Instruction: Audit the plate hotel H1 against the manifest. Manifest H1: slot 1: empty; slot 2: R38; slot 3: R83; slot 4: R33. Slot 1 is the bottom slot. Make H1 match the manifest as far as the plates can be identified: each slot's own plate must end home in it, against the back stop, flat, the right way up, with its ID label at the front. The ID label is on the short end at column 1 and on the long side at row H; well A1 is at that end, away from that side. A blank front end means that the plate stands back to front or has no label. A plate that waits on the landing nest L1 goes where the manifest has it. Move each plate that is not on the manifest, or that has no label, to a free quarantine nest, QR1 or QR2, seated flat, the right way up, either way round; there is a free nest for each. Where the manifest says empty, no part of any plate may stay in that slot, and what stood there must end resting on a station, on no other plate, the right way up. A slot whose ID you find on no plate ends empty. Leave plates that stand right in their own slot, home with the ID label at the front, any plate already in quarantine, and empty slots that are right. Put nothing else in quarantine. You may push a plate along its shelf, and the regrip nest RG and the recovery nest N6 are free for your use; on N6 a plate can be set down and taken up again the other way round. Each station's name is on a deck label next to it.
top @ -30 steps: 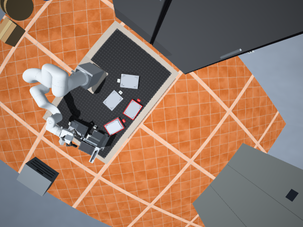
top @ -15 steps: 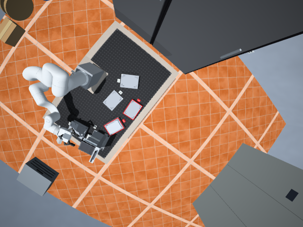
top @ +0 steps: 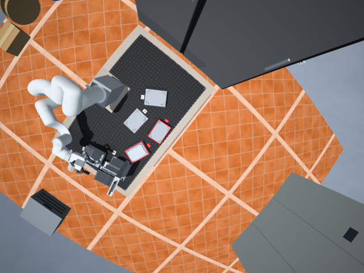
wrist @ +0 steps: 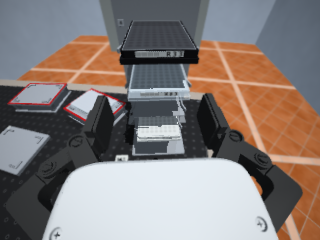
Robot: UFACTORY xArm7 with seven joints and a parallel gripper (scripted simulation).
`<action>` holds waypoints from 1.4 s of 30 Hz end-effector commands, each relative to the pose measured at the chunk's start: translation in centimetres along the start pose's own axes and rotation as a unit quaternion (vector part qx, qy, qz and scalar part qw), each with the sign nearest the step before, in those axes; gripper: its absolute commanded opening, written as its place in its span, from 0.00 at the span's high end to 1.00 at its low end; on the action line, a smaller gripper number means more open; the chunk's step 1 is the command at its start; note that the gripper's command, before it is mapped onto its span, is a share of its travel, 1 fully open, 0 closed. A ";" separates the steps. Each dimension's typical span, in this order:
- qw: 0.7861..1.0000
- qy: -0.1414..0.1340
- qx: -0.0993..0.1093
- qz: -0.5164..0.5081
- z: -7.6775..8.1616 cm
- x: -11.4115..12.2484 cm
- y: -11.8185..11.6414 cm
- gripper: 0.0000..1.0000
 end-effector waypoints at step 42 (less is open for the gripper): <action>1.000 0.000 0.000 0.002 -3.0 4.0 1.0 0.00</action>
Point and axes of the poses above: the point where the finger pads meet when closed, its own z axis back along the fingers, its own y axis across the jaws, x = y × z, the point moved 9 cm from there along z, back along the fingers, and after that the axes turned 14 degrees about -z, right-handed, at the moved point
